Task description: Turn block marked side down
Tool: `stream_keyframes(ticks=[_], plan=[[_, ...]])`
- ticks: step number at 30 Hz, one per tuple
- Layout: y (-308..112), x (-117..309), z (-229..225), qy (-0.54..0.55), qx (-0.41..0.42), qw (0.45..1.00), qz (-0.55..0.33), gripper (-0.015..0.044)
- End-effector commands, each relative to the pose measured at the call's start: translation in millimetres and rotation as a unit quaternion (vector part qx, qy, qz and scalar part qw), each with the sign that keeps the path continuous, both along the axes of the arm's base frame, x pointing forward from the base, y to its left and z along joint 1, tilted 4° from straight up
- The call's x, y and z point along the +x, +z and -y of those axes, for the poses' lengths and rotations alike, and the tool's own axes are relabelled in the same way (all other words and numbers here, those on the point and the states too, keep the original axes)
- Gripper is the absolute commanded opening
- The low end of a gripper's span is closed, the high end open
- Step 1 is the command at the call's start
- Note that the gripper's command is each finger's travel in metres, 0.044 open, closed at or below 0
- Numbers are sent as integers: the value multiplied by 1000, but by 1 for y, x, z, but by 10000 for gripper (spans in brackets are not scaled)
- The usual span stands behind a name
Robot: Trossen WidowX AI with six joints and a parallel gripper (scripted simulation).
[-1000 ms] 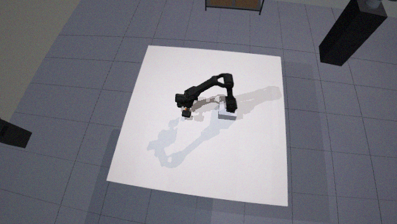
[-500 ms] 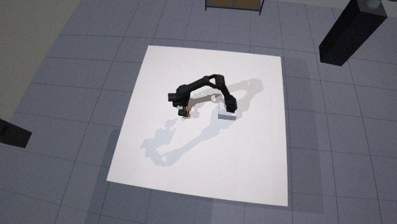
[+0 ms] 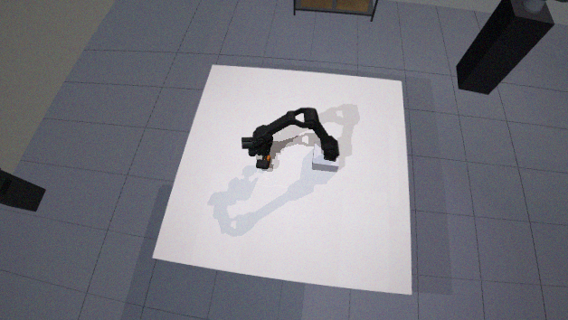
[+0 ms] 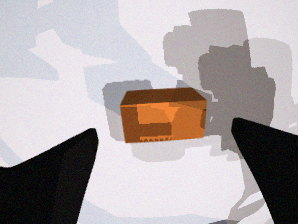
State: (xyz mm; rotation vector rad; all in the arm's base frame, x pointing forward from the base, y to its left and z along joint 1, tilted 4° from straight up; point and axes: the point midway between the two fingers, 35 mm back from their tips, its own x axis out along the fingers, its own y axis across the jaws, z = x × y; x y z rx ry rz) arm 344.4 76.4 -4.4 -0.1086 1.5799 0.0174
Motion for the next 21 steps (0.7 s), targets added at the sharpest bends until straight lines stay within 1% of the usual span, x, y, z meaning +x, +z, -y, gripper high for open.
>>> stream_keyframes(ticks=[1,17,21], plan=[[-8,-2,0,1,1,1000,-3,440],[-32,-3,2,1,1,1000,-3,440],[-32,-3,2,1,1,1000,-3,335]])
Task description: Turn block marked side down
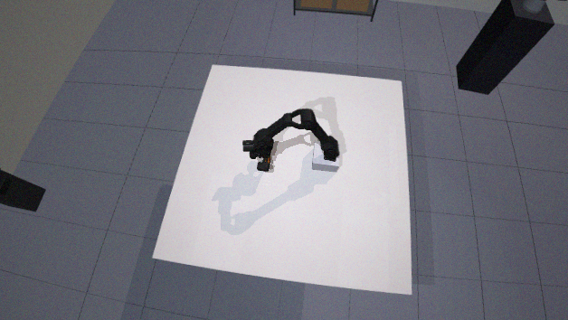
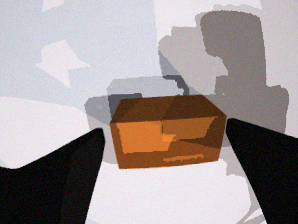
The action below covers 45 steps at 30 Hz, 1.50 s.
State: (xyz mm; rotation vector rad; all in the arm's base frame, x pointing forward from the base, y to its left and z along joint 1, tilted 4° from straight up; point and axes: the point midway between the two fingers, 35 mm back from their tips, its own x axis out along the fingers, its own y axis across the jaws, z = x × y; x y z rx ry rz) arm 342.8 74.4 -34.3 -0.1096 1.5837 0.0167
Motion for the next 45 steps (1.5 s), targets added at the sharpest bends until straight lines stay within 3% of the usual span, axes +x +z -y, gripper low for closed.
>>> stream_keyframes(ticks=[1,2,23,29,45], plan=[[-2,-1,0,1,2,1000,-1,309],[-2,-1,0,1,2,1000,-1,282],[-2,-1,0,1,2,1000,-1,142],[27,0,-2,1,2,1000,-1,0],[18,2,-3,9,7,997,81,0]])
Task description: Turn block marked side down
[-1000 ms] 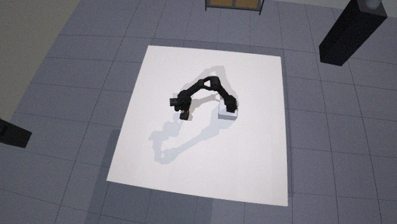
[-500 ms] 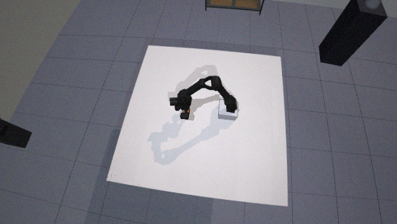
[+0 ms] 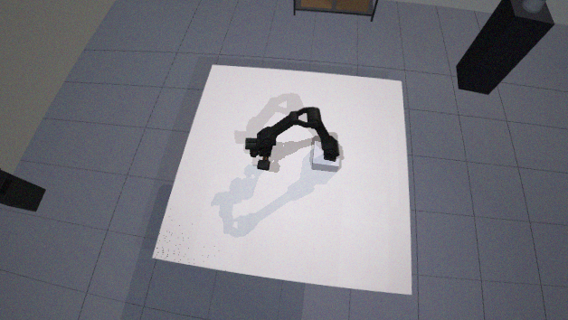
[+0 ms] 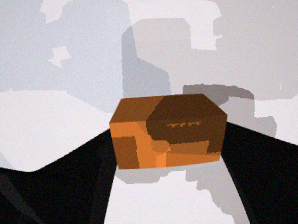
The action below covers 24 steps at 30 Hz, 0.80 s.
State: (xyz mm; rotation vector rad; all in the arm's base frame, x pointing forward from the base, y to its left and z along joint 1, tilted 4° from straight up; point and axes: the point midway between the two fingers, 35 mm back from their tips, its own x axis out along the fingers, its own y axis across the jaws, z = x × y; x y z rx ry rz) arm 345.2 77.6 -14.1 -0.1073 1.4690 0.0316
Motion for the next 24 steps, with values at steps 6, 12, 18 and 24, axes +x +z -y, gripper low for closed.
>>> stream_keyframes(ticks=[6,12,18,24], plan=[[-5,0,0,6,4,997,72,0],[-7,-2,0,8,8,993,119,0],[-6,-5,1,10,12,986,165,0],[-4,-9,2,10,17,978,210,0]])
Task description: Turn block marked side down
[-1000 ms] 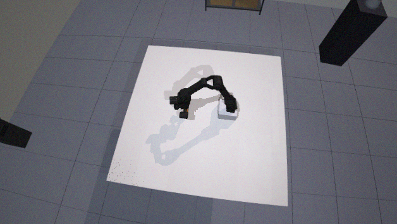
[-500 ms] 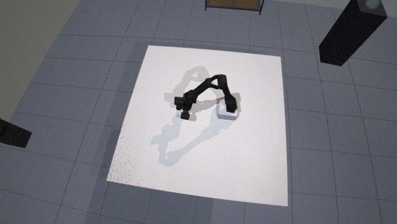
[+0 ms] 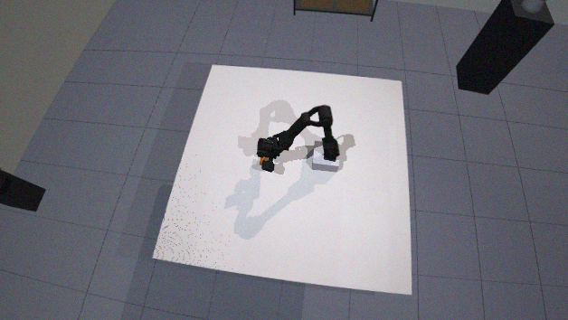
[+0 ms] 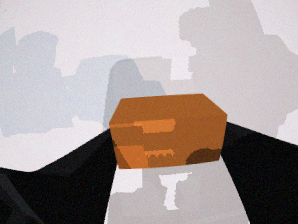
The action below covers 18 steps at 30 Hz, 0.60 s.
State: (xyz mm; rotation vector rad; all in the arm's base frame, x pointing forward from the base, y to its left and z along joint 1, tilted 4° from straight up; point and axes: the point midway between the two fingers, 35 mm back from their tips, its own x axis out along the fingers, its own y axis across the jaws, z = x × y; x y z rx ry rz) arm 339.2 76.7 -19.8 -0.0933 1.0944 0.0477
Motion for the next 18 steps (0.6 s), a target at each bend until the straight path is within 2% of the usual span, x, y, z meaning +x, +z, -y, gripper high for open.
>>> stream_keyframes(ticks=[1,6,18], plan=[[2,-3,1,1,1,1000,29,0],[0,-2,1,2,2,999,34,0],[-26,11,-3,9,8,994,111,0]])
